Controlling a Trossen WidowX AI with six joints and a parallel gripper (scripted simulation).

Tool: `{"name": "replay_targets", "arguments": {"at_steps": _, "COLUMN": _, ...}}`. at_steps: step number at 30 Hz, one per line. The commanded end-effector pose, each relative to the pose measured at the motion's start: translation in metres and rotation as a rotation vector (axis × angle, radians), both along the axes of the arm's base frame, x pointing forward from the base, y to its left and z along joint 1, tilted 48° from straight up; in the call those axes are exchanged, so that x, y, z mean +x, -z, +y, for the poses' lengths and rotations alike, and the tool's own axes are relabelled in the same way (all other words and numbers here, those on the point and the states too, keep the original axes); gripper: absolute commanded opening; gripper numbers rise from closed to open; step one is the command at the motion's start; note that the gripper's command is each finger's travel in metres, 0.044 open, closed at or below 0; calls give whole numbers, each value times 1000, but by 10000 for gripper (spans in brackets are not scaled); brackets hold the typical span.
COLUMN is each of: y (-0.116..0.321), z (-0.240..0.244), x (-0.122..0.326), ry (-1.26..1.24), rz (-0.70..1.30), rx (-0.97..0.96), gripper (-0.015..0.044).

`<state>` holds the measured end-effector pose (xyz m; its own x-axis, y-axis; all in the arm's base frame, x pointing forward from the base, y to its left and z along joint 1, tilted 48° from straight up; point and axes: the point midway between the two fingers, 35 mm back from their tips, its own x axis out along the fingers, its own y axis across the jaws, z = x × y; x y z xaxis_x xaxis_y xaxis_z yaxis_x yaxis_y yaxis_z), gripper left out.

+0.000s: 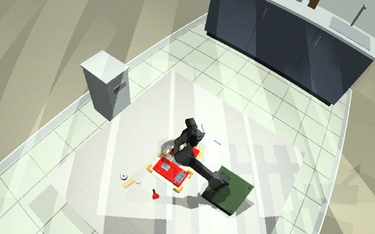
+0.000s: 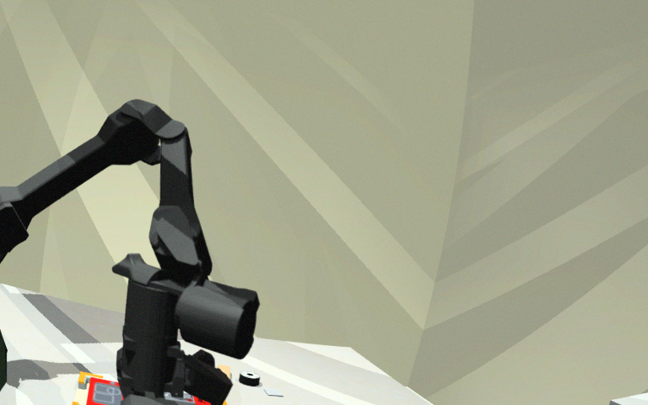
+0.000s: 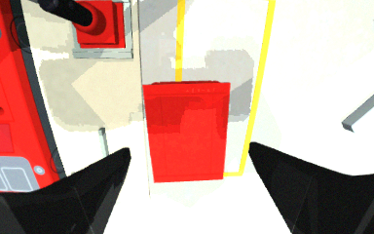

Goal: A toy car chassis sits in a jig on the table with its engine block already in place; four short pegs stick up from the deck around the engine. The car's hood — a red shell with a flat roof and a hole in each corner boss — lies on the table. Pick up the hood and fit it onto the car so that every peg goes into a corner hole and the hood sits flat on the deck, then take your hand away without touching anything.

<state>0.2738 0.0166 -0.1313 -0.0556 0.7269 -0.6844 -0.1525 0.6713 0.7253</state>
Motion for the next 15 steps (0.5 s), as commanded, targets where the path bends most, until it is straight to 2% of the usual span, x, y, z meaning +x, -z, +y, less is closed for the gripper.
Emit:
{"name": "replay_targets", "arguments": {"at_steps": 1, "y": 4, "z": 4, "x": -2, "ry": 4, "rz": 8, "rx": 7, "gripper": 440}}
{"name": "replay_targets", "arguments": {"at_steps": 15, "y": 12, "z": 13, "x": -4, "ry": 4, "rz": 8, "rx": 9, "gripper": 440}}
